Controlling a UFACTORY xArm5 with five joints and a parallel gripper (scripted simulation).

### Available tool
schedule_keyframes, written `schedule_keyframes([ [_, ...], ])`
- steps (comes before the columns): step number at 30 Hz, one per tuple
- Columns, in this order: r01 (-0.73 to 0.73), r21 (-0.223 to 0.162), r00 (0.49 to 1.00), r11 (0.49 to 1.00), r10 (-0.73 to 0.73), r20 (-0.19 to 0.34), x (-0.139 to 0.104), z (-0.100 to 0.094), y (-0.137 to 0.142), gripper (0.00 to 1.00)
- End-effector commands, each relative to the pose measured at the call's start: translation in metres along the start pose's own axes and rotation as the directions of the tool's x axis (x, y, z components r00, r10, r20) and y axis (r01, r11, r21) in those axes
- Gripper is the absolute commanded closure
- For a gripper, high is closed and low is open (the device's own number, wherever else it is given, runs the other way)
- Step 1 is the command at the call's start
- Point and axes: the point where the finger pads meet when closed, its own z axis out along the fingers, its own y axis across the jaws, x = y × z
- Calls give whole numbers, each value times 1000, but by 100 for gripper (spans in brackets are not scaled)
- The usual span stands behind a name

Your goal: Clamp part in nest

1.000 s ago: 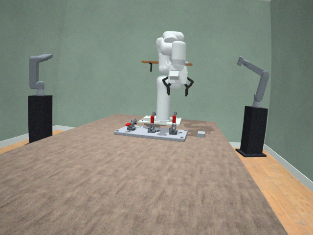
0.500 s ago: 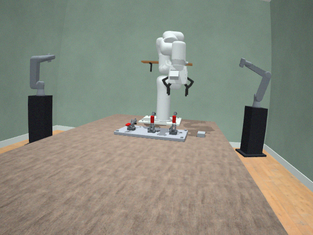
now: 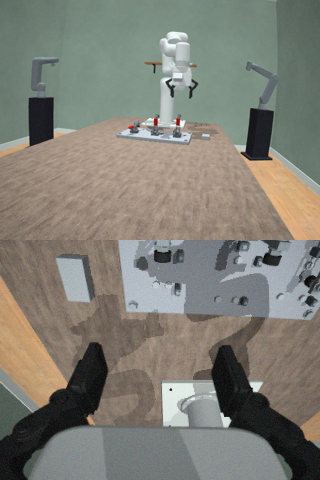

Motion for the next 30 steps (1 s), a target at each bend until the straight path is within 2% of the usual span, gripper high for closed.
schedule_keyframes([
  [1,-1,1,1000,1000,1,-4,1,-1,0,0],
  [19,-1,2,1000,1000,1,-4,0,-1,-6,0],
  [30,-1,3,1000,1000,1,-1,-3,0,-35,0],
])
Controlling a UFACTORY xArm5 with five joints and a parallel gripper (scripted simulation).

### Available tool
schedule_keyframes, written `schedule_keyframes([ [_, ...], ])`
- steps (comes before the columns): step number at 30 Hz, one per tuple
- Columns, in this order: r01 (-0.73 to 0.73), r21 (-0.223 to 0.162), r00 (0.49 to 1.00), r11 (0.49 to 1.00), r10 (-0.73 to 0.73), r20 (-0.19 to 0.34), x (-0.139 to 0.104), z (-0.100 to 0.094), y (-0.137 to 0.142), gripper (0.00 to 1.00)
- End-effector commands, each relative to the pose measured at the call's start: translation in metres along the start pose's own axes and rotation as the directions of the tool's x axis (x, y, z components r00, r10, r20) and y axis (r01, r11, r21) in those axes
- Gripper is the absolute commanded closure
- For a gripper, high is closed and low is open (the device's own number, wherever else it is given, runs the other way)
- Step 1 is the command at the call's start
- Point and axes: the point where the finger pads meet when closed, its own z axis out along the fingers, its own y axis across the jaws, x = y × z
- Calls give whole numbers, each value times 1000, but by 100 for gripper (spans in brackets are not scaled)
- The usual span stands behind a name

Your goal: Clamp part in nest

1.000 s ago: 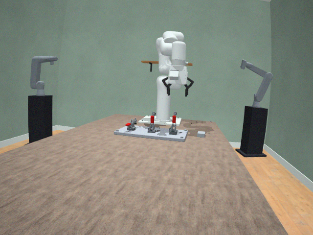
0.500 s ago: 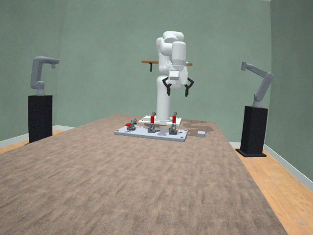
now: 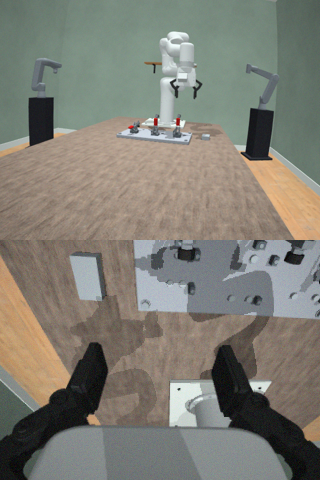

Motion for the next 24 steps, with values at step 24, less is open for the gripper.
schedule_keyframes([
  [24,0,3,1000,1000,0,4,-10,1,-96,0],
])
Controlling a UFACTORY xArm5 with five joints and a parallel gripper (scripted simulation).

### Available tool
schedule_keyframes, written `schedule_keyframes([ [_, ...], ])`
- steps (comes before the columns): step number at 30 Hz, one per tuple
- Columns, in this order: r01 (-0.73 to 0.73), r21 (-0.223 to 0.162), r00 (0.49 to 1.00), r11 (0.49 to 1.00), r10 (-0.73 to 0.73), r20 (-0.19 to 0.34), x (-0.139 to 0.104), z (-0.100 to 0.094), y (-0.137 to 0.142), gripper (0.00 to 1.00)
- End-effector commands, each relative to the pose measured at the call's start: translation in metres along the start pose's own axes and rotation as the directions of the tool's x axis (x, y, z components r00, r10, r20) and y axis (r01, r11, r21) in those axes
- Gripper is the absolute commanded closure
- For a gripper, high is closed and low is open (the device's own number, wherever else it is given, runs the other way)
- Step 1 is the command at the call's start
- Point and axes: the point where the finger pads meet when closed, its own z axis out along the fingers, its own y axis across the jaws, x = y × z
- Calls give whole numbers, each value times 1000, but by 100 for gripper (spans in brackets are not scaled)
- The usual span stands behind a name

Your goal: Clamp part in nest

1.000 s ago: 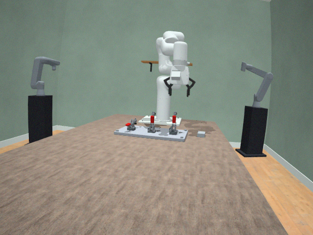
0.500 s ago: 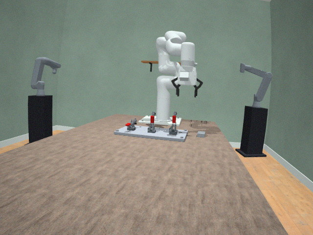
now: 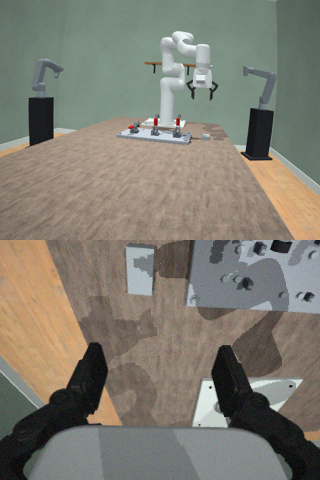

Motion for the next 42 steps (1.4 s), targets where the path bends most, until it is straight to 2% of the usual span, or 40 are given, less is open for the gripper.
schedule_keyframes([
  [1,-1,2,1000,1000,1,-1,0,-1,-14,0],
  [13,-1,1,1000,1000,1,0,-3,-1,-36,0],
  [35,-2,1,1000,1000,2,0,-3,-1,-37,0],
  [42,-58,1,998,998,58,0,-3,-1,-37,0],
])
